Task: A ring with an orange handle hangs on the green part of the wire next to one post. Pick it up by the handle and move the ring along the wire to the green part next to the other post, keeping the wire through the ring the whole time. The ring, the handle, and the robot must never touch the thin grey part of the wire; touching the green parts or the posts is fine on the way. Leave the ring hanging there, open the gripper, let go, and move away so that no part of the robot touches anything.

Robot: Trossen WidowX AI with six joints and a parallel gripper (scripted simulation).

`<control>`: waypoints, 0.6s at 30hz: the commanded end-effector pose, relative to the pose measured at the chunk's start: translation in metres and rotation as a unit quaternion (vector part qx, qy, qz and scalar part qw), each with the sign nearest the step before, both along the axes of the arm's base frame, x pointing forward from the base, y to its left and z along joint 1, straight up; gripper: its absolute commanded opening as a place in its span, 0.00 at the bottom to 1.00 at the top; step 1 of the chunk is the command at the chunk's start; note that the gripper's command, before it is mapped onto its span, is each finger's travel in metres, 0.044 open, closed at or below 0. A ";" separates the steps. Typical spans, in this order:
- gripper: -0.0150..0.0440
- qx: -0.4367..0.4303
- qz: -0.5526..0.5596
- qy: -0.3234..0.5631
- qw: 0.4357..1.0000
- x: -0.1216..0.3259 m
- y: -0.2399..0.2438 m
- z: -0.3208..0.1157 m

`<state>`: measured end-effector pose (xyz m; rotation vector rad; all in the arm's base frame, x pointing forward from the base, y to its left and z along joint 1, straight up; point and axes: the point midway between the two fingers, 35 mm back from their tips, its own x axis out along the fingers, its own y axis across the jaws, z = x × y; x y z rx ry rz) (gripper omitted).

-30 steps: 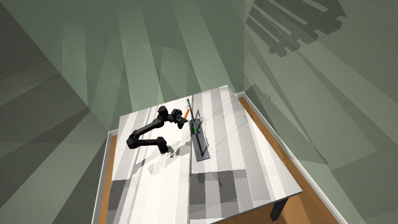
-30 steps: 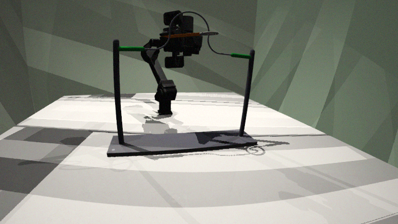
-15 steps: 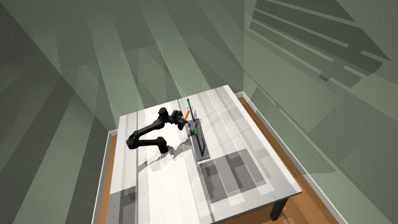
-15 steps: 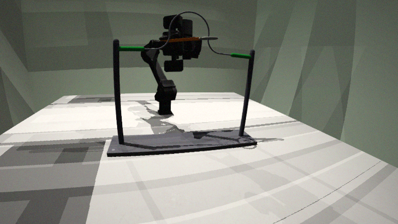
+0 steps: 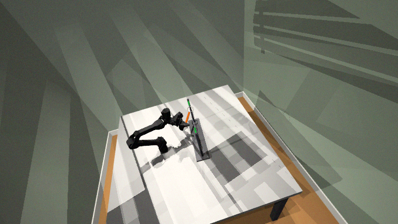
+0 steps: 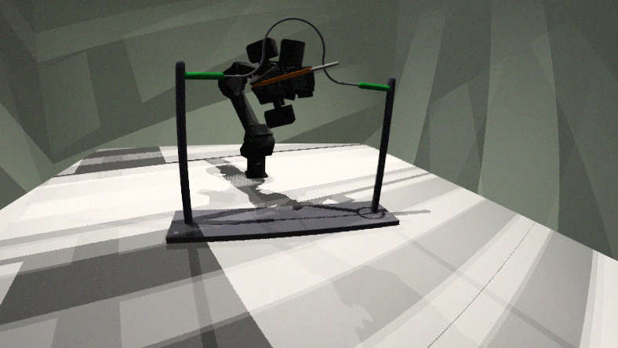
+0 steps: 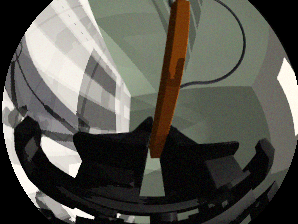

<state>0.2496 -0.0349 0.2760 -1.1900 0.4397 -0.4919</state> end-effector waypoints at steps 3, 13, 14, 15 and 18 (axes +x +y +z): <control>0.00 0.078 0.025 -0.015 0.996 0.007 0.006 -0.024; 0.00 0.203 0.029 -0.025 0.978 0.009 0.029 -0.056; 0.00 0.215 0.029 -0.026 0.976 0.010 0.032 -0.059; 0.00 0.227 0.029 -0.027 0.973 0.010 0.035 -0.061; 0.00 0.263 0.029 -0.030 0.964 0.010 0.044 -0.069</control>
